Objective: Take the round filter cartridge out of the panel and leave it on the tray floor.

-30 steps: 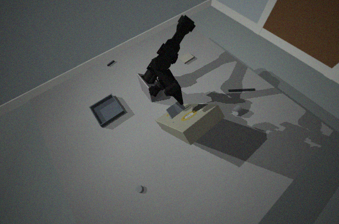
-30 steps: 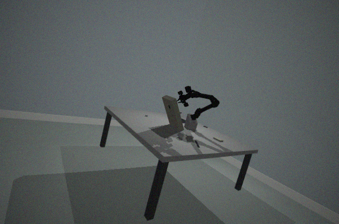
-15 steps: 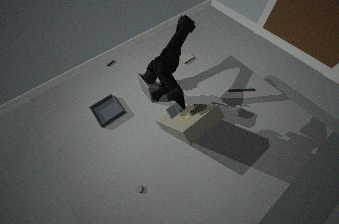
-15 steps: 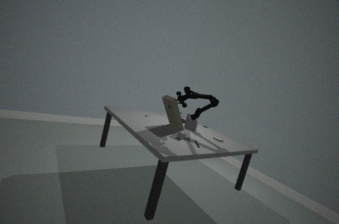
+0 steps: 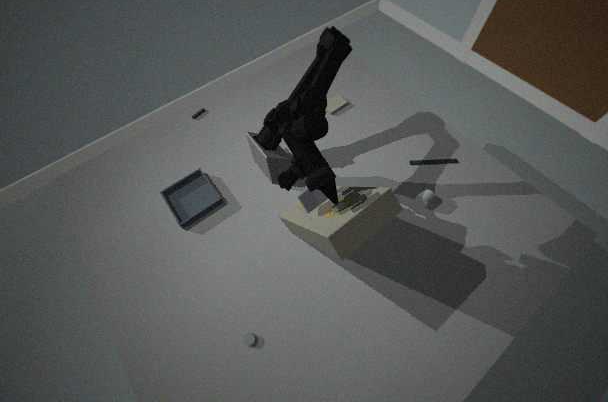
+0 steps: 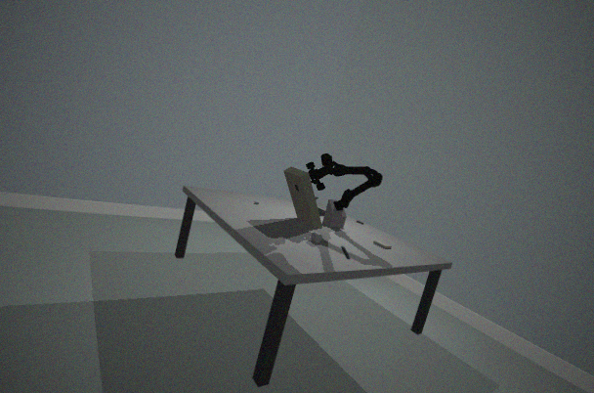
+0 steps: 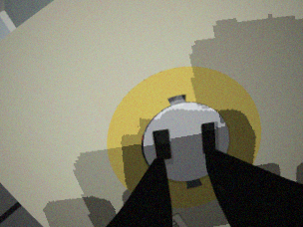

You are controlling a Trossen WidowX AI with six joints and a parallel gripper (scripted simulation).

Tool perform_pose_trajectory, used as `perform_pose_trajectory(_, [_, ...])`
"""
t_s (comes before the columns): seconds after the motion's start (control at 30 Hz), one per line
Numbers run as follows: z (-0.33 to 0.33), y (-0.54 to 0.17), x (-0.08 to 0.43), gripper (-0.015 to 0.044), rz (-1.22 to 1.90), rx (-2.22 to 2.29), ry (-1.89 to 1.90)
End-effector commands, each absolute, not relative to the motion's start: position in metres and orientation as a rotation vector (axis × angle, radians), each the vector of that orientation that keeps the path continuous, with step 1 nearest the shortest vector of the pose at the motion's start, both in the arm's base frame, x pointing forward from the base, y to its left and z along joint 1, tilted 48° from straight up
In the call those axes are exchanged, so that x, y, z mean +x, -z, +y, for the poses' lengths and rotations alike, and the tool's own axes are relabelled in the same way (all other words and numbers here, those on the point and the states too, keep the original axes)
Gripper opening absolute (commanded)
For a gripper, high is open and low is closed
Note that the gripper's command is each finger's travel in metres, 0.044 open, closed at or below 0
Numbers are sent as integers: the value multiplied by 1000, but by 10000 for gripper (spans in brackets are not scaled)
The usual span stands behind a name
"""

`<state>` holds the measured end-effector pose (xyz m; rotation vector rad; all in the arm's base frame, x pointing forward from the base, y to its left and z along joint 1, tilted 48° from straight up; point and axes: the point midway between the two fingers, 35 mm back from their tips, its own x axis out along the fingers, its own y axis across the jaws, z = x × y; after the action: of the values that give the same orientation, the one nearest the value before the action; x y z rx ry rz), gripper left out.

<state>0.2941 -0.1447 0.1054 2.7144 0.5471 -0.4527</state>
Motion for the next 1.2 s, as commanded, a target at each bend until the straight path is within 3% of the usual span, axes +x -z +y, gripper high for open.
perform_pose_trajectory(0.0, [-141,-101,298,91,549,2725,460])
perform_pose_trajectory(1.17, [-139,-100,303,91,547,2727,454])
